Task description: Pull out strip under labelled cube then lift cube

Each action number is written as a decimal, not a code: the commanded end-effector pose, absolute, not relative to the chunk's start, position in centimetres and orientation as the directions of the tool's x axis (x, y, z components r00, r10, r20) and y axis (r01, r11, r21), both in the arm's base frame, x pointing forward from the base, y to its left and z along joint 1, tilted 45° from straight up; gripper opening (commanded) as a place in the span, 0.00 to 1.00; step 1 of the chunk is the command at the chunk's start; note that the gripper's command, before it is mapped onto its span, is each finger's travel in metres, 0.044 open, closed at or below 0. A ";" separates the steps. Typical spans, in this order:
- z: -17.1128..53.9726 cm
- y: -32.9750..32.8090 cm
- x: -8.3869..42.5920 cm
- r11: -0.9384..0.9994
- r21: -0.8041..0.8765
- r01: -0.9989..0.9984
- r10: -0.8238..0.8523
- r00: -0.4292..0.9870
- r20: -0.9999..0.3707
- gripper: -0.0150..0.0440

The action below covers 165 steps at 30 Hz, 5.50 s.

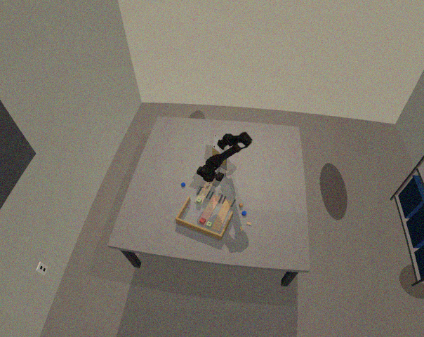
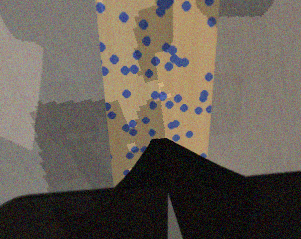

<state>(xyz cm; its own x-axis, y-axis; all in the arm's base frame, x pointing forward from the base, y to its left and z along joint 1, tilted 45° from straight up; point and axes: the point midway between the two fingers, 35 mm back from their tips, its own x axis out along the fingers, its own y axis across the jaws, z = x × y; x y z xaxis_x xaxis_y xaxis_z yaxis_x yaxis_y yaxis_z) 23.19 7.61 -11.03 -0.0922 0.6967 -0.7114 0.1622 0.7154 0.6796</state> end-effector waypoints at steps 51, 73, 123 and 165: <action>-10.5 8.1 19.1 0.717 0.676 0.167 0.696 -0.120 -0.708 0.25; -8.0 4.8 22.1 0.706 0.638 0.307 0.694 -0.118 -0.711 0.43; -9.1 2.9 39.0 0.705 0.637 0.312 0.693 -0.109 -0.713 1.00; -13.3 6.6 39.3 0.703 0.639 0.312 0.695 -0.109 -0.711 0.68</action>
<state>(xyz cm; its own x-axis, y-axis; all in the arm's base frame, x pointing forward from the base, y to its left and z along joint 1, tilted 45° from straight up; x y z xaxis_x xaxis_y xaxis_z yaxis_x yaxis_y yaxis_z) 39.66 6.43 -12.74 -0.1027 0.6917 -0.7148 0.2977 0.7071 0.6415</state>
